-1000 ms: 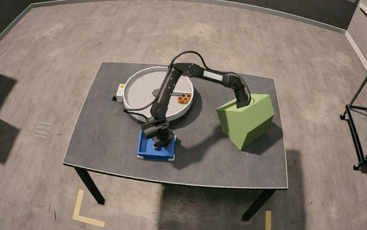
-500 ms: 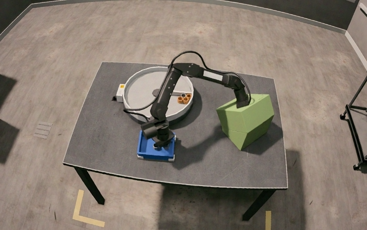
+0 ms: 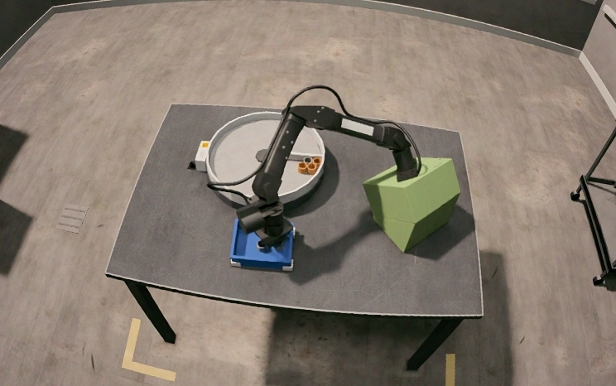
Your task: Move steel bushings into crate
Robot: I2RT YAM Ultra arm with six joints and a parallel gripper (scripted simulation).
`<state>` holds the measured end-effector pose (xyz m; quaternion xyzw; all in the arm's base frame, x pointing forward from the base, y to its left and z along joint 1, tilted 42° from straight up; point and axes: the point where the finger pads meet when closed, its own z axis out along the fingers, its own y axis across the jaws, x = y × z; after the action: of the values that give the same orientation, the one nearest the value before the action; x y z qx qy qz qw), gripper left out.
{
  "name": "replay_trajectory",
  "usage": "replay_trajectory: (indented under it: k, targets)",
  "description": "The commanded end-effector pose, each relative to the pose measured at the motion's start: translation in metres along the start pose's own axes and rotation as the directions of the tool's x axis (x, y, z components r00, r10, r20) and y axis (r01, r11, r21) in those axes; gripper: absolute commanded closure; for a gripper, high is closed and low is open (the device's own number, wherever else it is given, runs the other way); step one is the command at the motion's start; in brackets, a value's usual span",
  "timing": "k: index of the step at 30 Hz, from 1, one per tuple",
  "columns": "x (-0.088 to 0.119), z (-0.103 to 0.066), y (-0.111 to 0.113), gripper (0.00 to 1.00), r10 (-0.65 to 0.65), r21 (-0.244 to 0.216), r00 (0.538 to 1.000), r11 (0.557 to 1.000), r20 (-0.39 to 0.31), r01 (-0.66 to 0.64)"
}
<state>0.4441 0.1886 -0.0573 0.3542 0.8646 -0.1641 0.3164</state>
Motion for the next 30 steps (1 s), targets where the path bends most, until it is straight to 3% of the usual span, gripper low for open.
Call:
replay_trajectory:
  k: [1,30]
  targets:
    - [0.0050,-0.0105,0.0117,1.00,-0.011,-0.030,1.000,0.999,0.006,0.011]
    - [0.0019,-0.0155,0.0140,1.00,0.001,-0.035,1.000,0.999,0.006,-0.001]
